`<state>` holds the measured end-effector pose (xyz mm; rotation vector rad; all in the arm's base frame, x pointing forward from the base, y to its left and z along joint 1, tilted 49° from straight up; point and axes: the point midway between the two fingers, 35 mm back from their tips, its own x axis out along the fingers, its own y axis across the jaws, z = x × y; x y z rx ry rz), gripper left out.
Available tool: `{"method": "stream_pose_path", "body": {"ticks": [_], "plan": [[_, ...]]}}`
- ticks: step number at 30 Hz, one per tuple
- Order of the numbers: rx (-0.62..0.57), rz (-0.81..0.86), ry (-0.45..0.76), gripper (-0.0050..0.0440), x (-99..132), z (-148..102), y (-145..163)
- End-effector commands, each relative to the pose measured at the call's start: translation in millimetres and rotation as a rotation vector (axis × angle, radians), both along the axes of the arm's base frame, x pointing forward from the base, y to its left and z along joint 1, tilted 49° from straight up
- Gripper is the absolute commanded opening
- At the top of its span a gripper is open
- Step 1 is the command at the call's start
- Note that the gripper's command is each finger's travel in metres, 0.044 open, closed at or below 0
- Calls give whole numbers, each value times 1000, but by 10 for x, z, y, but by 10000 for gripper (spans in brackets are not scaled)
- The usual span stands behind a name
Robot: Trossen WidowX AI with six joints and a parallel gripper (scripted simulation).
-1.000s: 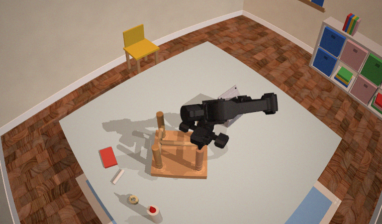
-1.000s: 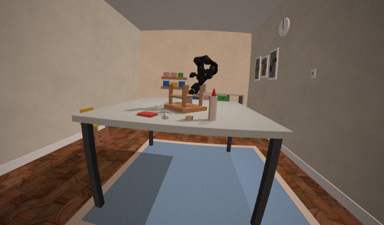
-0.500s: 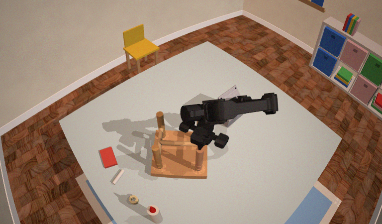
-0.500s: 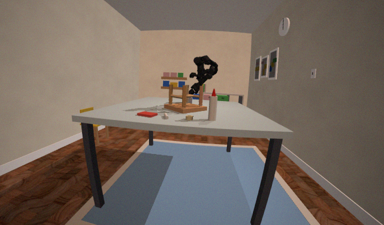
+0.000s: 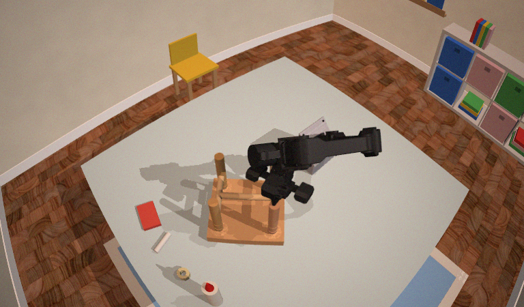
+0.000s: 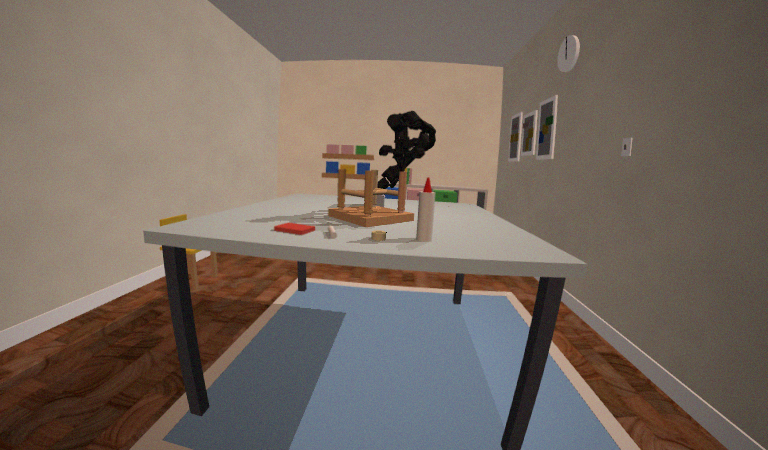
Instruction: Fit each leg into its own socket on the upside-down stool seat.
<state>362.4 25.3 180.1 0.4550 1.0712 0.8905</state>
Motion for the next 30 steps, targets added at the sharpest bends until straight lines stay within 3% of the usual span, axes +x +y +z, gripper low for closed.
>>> {"method": "stream_pose_path", "body": {"ticks": [1,30], "plan": [[-8,35,39,0,-32,-131,125],[-8,35,39,0,-35,-154,151]]}}
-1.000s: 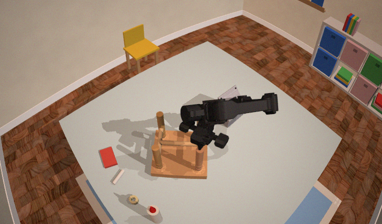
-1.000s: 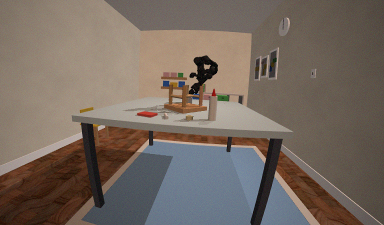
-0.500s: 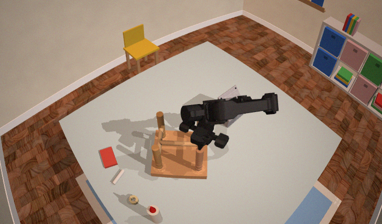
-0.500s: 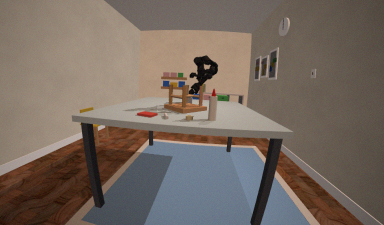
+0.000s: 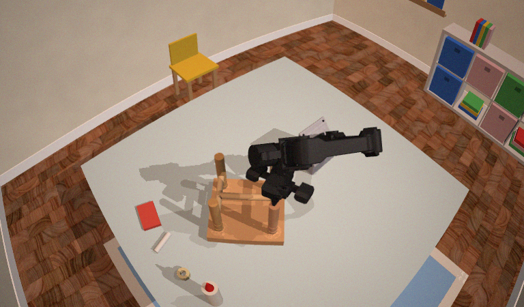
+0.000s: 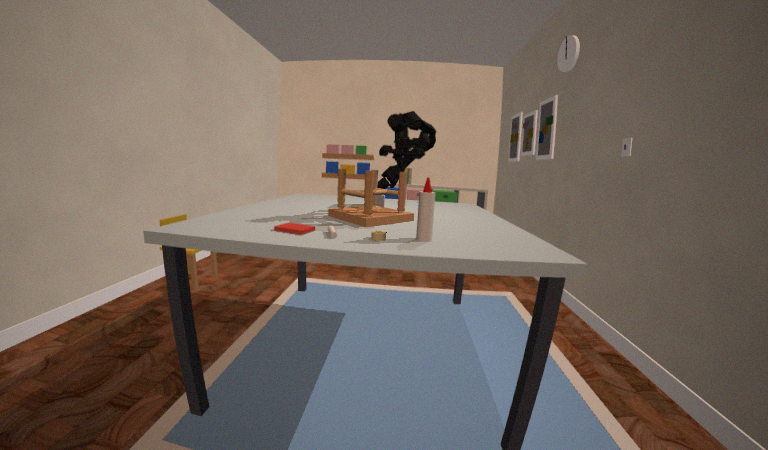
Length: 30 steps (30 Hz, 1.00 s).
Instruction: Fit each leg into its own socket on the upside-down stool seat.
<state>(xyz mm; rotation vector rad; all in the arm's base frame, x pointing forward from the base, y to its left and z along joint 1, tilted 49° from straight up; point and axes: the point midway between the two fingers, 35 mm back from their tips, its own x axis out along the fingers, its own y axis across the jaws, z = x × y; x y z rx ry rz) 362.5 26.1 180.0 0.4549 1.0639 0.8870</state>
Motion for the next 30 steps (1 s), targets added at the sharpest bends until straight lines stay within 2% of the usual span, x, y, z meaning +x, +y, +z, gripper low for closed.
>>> {"method": "stream_pose_path", "body": {"ticks": [1,30], "plan": [[-9,40,45,0,-36,-153,145],[-8,37,41,0,-30,-144,136]]}}
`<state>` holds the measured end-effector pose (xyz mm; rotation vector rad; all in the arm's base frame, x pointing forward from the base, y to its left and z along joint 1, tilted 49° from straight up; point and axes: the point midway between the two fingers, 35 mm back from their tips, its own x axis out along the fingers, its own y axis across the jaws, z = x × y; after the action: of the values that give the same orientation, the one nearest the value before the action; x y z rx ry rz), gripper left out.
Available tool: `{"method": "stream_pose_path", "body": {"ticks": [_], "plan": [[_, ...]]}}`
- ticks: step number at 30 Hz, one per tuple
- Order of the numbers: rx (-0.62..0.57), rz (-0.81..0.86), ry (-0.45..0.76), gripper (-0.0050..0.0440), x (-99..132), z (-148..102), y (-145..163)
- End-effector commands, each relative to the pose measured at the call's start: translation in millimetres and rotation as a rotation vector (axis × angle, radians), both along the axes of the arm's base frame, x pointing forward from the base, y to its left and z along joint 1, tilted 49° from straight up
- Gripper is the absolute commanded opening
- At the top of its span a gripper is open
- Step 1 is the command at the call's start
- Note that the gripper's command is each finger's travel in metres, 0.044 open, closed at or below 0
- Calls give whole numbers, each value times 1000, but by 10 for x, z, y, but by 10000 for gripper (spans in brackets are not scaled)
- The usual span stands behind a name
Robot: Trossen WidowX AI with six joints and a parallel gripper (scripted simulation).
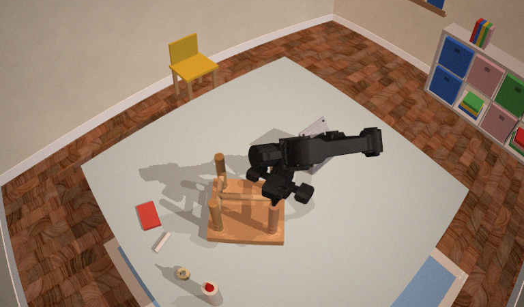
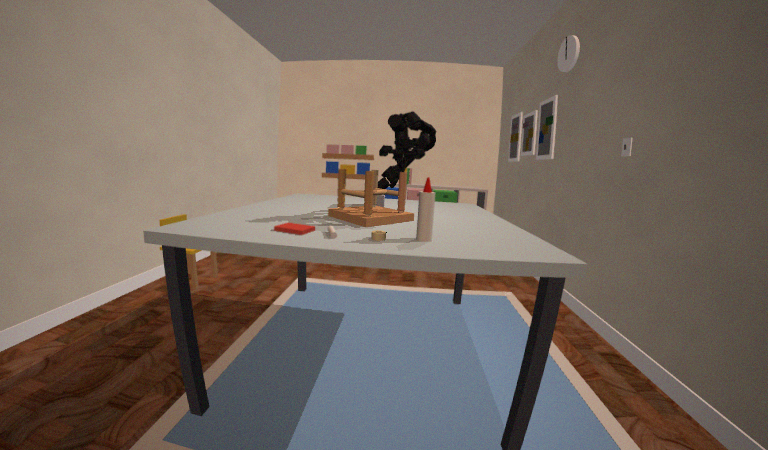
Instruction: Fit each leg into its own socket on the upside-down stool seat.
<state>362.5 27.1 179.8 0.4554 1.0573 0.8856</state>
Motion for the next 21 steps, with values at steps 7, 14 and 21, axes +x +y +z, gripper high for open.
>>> {"method": "stream_pose_path", "body": {"ticks": [7,14,21], "plan": [[-7,32,36,0,-11,-65,46],[-6,25,29,0,2,-10,-12],[-3,16,18,0,15,68,-93]]}}
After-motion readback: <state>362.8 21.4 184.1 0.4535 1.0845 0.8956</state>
